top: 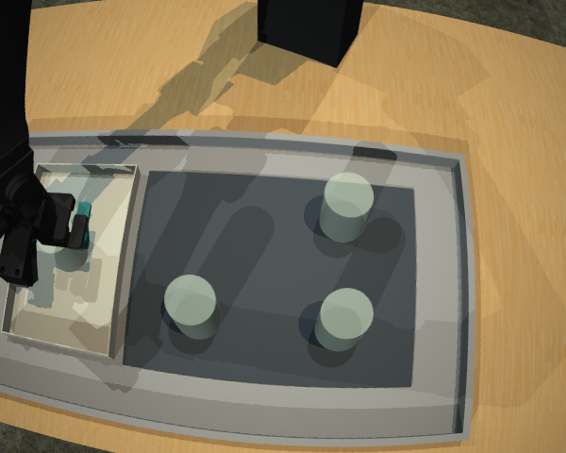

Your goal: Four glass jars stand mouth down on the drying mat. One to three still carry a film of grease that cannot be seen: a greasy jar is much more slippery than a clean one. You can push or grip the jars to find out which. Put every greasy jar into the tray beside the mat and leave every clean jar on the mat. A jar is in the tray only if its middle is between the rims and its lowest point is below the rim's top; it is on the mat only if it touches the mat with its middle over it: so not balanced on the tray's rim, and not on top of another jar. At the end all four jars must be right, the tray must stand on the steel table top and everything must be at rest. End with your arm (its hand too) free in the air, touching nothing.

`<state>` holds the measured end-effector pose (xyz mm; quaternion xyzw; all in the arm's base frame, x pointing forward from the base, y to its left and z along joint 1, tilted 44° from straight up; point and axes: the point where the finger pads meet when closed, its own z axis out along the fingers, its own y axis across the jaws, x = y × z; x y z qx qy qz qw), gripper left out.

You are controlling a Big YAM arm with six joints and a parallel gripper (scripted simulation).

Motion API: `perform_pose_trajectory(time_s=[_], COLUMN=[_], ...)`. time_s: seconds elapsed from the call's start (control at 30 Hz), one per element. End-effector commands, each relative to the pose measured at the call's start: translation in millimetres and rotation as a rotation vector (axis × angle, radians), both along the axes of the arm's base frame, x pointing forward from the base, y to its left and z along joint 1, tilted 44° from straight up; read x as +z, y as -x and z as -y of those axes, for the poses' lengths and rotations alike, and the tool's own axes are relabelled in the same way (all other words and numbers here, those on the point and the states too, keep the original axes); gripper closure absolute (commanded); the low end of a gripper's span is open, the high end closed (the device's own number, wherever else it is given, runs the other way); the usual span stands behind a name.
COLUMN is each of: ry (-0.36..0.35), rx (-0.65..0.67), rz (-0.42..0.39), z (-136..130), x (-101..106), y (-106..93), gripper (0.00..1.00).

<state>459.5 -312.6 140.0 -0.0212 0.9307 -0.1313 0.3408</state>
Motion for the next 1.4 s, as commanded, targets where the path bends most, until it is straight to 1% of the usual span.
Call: perform_pose_trajectory(time_s=[0.0,0.4,0.47,0.7,1.37], ry=[0.002,0.002,0.002,0.002,0.002], rx=[0.007,0.007,0.007,0.007,0.007], rz=[0.012,0.012,0.012,0.012,0.012], z=[-4.3,-14.9,-14.9,-21.1,-21.1], x=[15.8,49.7,49.7,69.4,69.4], y=[-2.8,27.5,27.5,45.3,45.3], gripper=[0.0,0.0,0.0,0.0,0.0])
